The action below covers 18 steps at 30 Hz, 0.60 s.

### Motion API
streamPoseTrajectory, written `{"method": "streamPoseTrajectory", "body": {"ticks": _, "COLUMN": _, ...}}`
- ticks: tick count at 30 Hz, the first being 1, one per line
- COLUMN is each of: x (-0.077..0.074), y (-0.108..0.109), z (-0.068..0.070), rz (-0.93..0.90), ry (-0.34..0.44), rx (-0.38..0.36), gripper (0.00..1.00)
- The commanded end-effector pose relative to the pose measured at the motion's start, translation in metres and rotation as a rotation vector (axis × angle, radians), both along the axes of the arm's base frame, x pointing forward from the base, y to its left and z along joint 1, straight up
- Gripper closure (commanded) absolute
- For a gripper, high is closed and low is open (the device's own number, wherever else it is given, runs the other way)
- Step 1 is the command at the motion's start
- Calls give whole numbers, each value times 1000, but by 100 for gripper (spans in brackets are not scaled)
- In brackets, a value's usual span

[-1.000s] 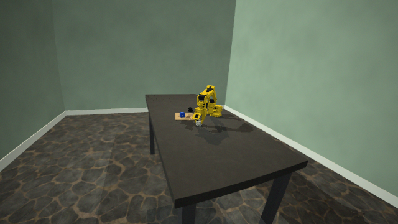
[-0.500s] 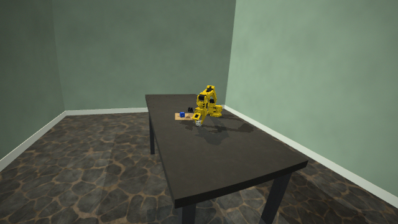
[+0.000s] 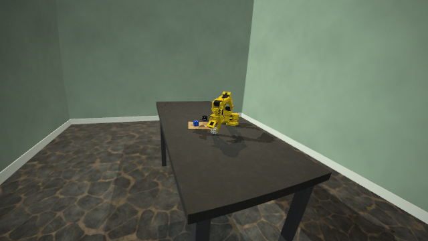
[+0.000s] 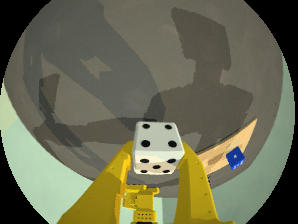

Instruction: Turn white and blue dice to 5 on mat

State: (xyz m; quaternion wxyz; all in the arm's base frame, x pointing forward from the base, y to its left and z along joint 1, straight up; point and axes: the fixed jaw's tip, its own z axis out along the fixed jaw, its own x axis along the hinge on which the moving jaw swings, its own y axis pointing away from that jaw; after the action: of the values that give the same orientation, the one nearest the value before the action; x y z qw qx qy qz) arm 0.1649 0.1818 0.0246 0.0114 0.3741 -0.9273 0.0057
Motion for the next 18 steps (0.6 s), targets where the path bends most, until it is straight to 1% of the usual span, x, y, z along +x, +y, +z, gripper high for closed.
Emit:
{"method": "streamPoseTrajectory", "body": {"ticks": 1, "x": 7, "y": 8, "z": 24, "rz": -2, "ry": -64, "rx": 68, "gripper": 100}}
{"method": "streamPoseTrajectory", "body": {"ticks": 5, "x": 6, "y": 8, "z": 36, "rz": -2, "ry": -70, "rx": 75, "gripper": 100}}
{"method": "streamPoseTrajectory", "body": {"ticks": 9, "x": 4, "y": 7, "z": 45, "rz": -2, "ry": -75, "rx": 80, "gripper": 100}}
{"method": "streamPoseTrajectory", "body": {"ticks": 13, "x": 4, "y": 8, "z": 49, "rz": -2, "ry": -81, "rx": 87, "gripper": 100}}
{"method": "streamPoseTrajectory", "body": {"ticks": 18, "x": 4, "y": 8, "z": 49, "rz": -2, "ry": -83, "rx": 89, "gripper": 100}}
